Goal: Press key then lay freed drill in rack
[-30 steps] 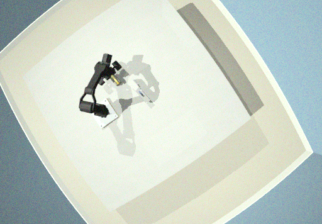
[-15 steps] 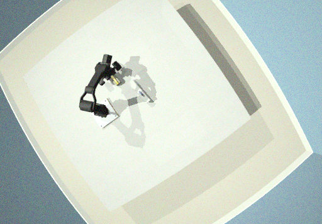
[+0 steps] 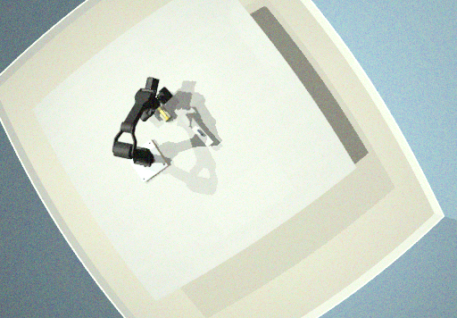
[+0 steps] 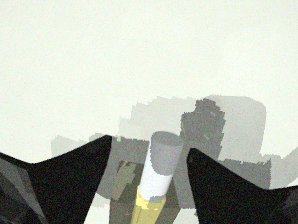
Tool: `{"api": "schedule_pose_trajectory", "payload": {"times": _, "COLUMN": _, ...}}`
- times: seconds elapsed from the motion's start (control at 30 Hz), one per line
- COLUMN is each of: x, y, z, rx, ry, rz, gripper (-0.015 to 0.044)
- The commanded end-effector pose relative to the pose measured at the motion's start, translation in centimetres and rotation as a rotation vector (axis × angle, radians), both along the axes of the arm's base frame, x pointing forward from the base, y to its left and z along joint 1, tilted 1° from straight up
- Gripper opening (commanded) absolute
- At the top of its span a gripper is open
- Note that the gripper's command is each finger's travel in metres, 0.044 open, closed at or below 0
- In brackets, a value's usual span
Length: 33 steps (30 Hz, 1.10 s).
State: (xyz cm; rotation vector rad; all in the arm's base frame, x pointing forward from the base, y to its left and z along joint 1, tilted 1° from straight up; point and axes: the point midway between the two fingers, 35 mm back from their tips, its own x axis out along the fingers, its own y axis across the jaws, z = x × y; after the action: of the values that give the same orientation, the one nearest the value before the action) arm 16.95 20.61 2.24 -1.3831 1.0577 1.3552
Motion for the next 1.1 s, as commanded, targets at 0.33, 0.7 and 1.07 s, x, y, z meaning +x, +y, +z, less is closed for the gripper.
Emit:
{"api": "schedule_pose_trajectory", "payload": {"times": 0.33, "x": -0.4, "y": -0.3, "z": 2.9, "rx": -0.012, "ry": -0.003, "rz": -0.006, "gripper": 0.0440}}
{"api": "schedule_pose_trajectory", "payload": {"times": 0.7, "x": -0.4, "y": -0.1, "z": 7.0, "rx": -0.011, "ry": -0.003, "rz": -0.006, "gripper": 0.0440}}
{"api": "schedule_pose_trajectory", "payload": {"times": 1.07, "x": 4.1, "y": 0.7, "z": 10.3, "rx": 0.117, "ry": -0.193, "rz": -0.064, "gripper": 0.0440}}
